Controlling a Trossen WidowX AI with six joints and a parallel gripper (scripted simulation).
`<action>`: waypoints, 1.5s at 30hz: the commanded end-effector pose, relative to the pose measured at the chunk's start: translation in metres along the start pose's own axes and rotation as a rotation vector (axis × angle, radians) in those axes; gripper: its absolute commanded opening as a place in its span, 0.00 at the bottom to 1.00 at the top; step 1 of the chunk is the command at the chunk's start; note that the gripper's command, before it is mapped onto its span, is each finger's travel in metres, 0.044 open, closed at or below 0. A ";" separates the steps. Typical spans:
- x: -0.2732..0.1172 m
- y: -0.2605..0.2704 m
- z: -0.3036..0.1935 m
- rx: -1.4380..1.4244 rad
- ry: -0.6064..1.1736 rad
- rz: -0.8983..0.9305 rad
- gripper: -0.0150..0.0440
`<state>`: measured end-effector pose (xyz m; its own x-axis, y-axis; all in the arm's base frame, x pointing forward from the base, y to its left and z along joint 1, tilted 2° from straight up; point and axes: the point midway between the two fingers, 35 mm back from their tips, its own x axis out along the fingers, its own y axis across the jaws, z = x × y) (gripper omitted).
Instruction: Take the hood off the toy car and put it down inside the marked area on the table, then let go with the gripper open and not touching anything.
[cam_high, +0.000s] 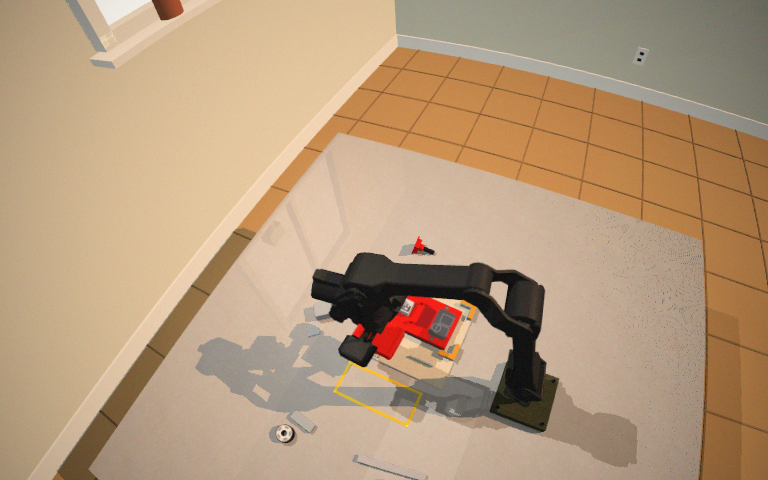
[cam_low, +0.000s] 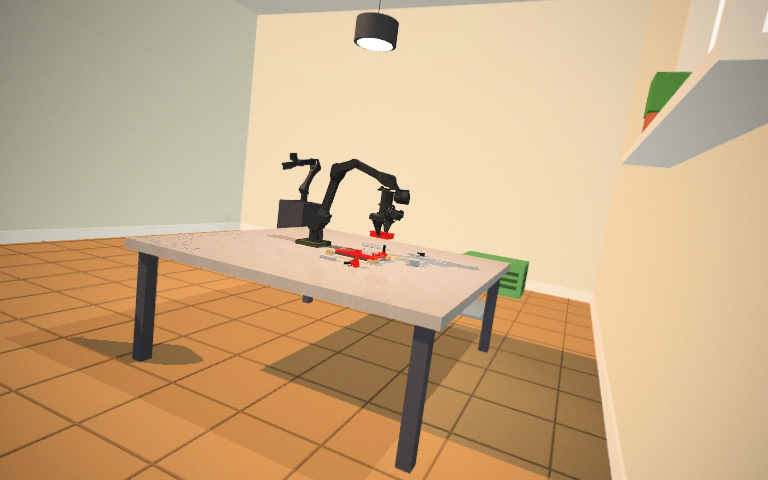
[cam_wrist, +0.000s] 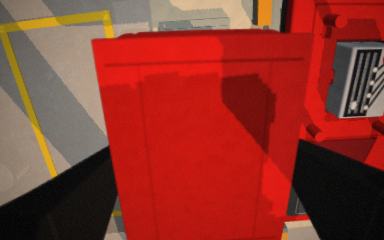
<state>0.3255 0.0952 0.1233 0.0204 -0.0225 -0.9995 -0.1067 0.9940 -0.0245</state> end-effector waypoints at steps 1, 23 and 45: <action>-0.002 0.019 -0.006 0.002 -0.003 0.003 0.25; -0.004 0.095 -0.041 0.003 -0.002 0.009 0.25; 0.016 0.096 -0.039 0.003 -0.002 0.009 0.25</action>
<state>0.2767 0.1856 0.1064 0.0227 -0.0164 -0.9996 -0.1071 0.9941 -0.0188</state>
